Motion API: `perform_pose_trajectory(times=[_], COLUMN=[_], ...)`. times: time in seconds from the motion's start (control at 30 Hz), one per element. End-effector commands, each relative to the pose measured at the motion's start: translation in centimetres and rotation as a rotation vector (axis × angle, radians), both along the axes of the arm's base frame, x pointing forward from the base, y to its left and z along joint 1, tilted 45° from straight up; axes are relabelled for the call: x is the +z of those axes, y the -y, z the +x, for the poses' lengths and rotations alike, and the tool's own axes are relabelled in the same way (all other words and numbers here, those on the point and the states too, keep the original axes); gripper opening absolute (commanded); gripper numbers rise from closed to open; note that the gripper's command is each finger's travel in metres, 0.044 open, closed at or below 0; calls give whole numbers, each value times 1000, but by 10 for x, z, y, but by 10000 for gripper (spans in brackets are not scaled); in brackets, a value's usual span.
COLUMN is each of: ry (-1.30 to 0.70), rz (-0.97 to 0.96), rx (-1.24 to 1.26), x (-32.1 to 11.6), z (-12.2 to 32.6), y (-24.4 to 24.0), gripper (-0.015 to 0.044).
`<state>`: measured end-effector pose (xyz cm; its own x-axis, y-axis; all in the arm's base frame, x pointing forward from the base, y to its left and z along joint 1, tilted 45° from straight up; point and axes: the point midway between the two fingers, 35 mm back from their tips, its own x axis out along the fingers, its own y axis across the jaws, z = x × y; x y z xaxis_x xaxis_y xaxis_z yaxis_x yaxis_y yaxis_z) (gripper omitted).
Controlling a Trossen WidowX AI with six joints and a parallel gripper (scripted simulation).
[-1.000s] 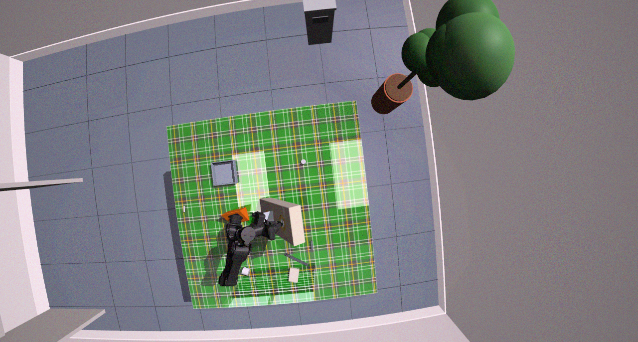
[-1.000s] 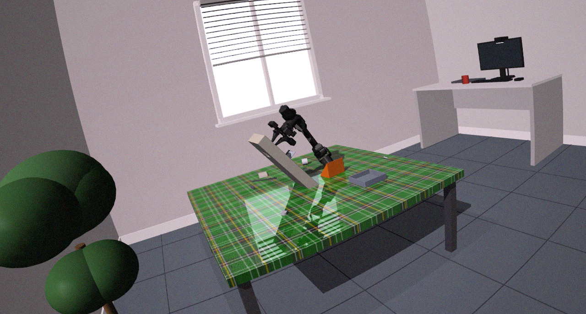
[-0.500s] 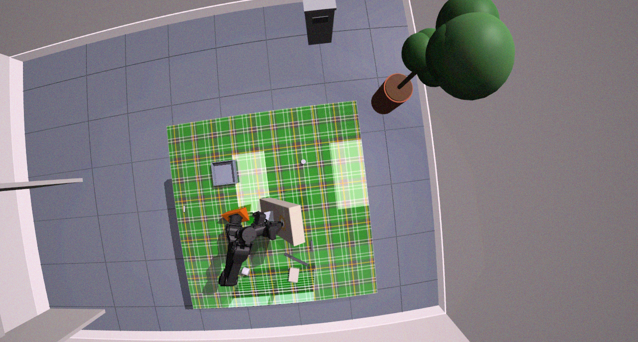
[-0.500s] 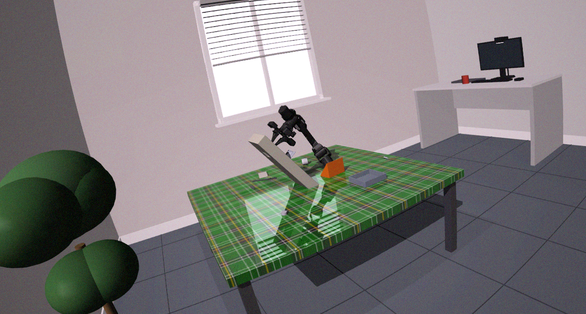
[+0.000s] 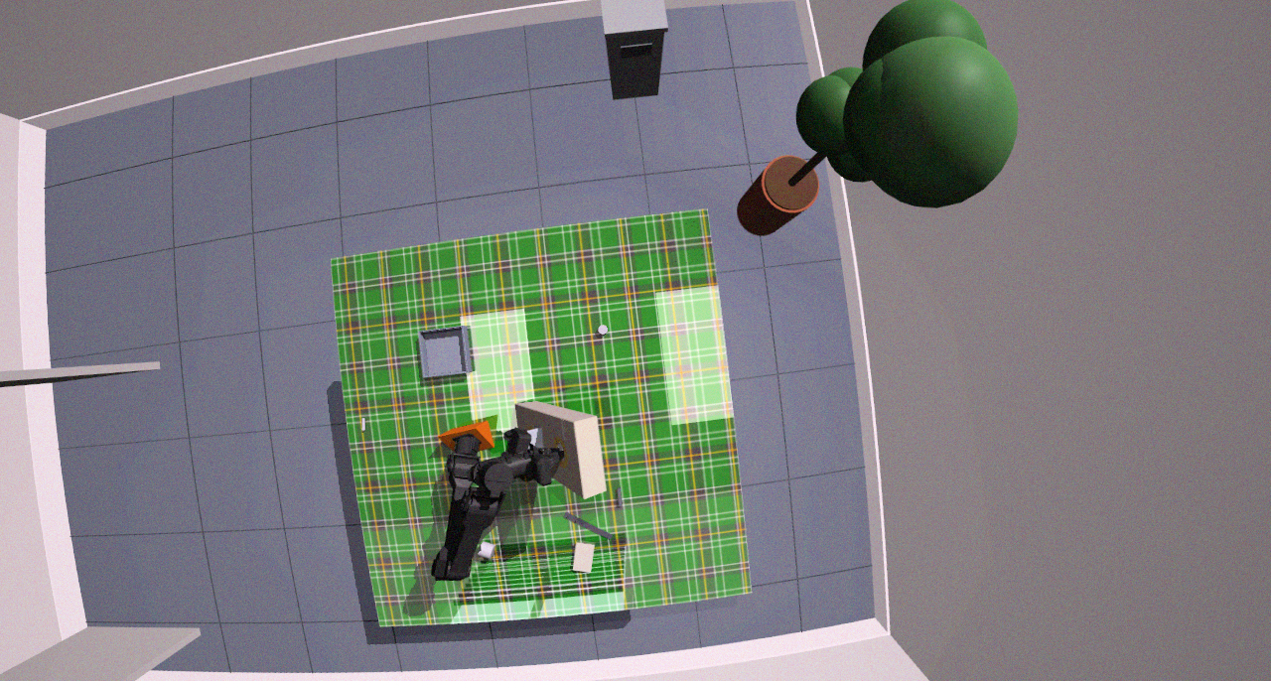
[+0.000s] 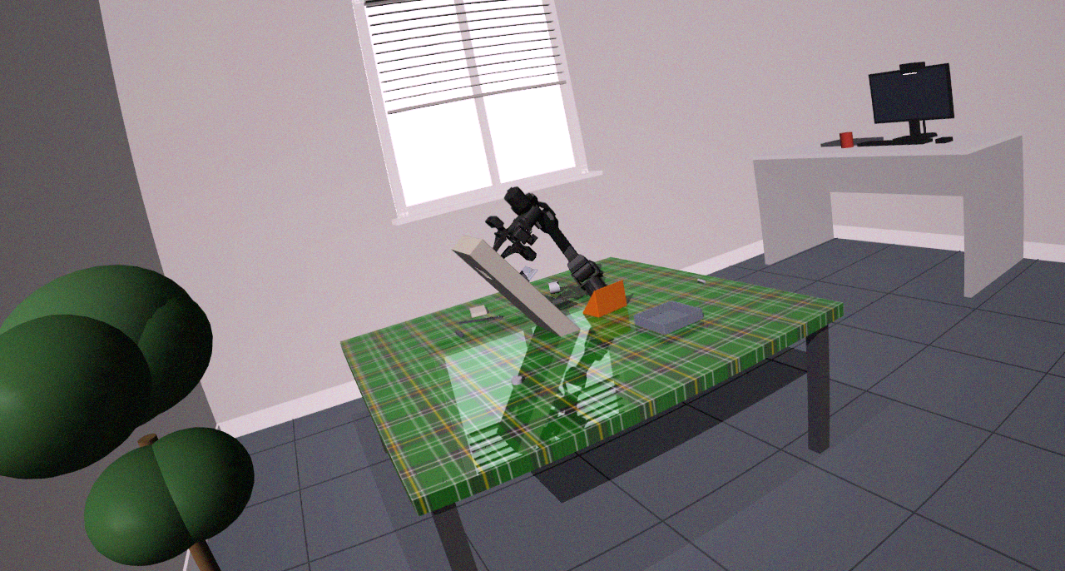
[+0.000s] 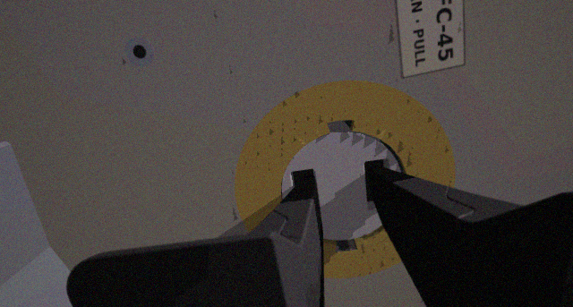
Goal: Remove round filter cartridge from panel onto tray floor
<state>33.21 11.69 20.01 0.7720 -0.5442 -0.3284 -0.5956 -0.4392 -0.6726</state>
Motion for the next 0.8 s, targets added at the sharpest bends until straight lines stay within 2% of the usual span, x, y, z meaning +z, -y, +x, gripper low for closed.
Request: perform_pose_trajectory(times=[0.0, 0.77], ry=[-4, -4], rz=[0, 0], rx=[1, 1], x=[-2, -4], z=[2, 7], y=[2, 5], gripper=[102, 102])
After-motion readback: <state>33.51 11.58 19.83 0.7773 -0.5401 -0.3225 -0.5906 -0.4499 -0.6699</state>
